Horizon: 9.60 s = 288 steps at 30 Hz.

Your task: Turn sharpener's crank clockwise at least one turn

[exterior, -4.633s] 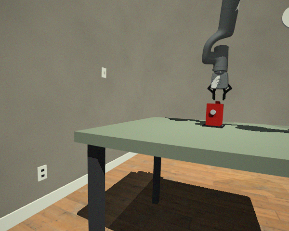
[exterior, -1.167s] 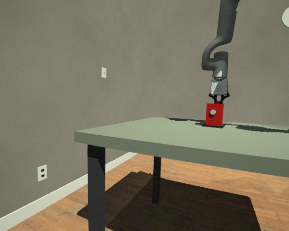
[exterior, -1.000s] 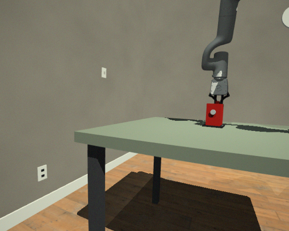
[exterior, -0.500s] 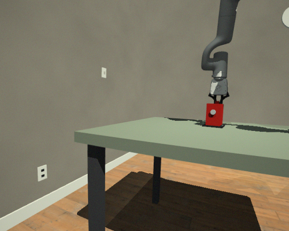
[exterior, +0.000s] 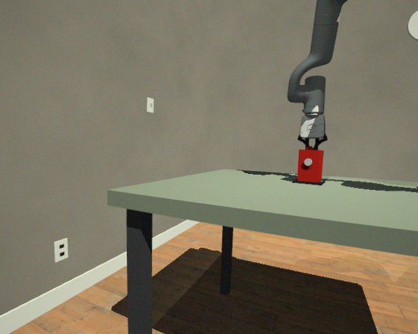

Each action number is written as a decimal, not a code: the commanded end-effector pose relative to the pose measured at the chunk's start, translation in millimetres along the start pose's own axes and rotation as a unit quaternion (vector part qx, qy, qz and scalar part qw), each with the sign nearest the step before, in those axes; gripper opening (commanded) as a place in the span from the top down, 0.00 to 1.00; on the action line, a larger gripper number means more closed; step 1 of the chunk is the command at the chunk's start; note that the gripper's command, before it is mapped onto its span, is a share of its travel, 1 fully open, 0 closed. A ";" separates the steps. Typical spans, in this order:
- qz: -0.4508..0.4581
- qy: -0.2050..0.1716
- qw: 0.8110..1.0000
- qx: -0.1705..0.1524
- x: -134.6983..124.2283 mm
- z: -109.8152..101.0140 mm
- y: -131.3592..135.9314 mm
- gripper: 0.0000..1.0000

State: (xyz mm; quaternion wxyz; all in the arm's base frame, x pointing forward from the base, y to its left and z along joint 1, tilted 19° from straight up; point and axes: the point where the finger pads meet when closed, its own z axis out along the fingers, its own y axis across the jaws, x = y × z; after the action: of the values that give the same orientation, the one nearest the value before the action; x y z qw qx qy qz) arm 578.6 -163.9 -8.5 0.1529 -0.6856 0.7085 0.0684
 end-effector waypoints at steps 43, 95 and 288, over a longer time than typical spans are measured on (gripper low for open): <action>0.000 0.000 1.000 0.001 0.3 46.2 -34.6 1.00; 0.000 0.000 1.000 0.001 0.4 97.2 2.4 1.00; 0.000 0.000 1.000 0.001 0.3 -3.9 22.4 1.00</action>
State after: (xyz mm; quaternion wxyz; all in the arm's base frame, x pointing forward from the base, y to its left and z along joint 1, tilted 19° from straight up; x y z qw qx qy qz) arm 554.8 -163.6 -8.3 0.1528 -0.6856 0.7084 0.0685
